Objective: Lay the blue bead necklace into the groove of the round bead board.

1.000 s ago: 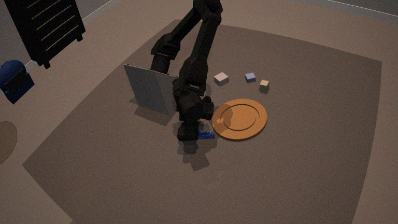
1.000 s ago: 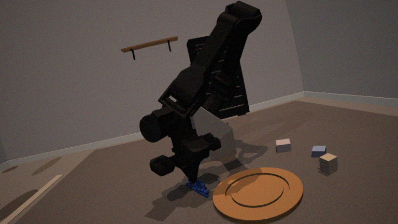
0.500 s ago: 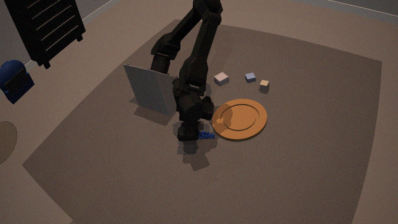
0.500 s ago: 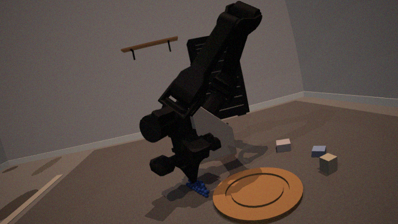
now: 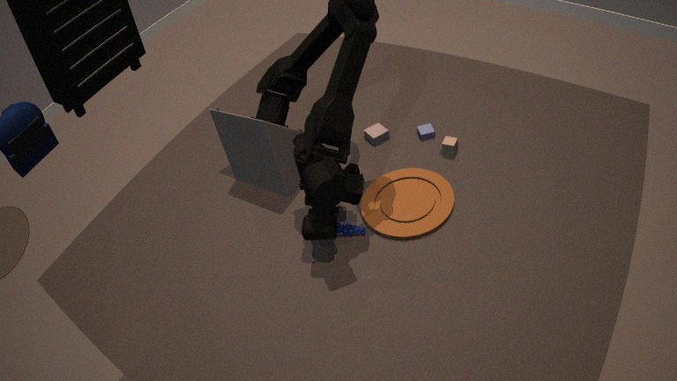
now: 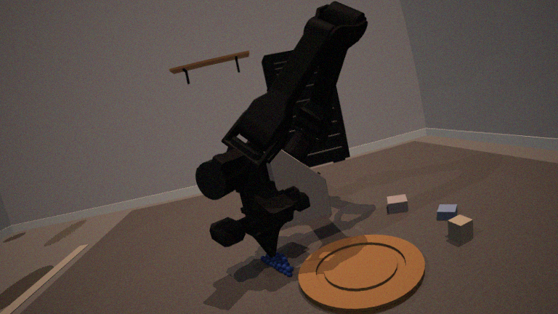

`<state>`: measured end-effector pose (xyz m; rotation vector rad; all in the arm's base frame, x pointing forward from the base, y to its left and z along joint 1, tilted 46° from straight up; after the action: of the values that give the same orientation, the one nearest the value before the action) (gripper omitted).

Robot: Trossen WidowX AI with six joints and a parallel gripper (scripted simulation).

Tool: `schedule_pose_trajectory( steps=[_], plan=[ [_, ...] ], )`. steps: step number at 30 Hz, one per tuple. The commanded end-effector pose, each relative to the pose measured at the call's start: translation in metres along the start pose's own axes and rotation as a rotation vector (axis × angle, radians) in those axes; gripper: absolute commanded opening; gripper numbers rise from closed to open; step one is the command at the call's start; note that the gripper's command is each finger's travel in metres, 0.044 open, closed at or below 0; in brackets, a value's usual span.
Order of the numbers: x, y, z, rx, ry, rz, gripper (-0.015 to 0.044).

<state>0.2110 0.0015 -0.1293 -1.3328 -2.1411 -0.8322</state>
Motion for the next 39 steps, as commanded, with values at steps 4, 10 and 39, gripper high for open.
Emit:
schedule_pose_trajectory(
  steps=[4, 10, 39],
  plan=[
    [0.0, 0.0, 0.0, 0.0, -0.002, -0.003, 0.0],
    [0.0, 0.0, 0.0, 0.0, -0.002, -0.003, 0.0],
    [-0.002, 0.011, -0.028, -0.003, -0.002, -0.018, 0.0289]
  ],
)
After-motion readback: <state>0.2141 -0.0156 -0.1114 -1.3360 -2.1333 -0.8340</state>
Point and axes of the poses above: the point midway between the two fingers, 35 mm back from their tips, its own z axis out along the fingers, its own x axis across the jaws, y = z × x, the point moved 3 cm from there along -z, back along the fingers, and after that the axes turned 10 degrees about z, right-handed, at the moved point
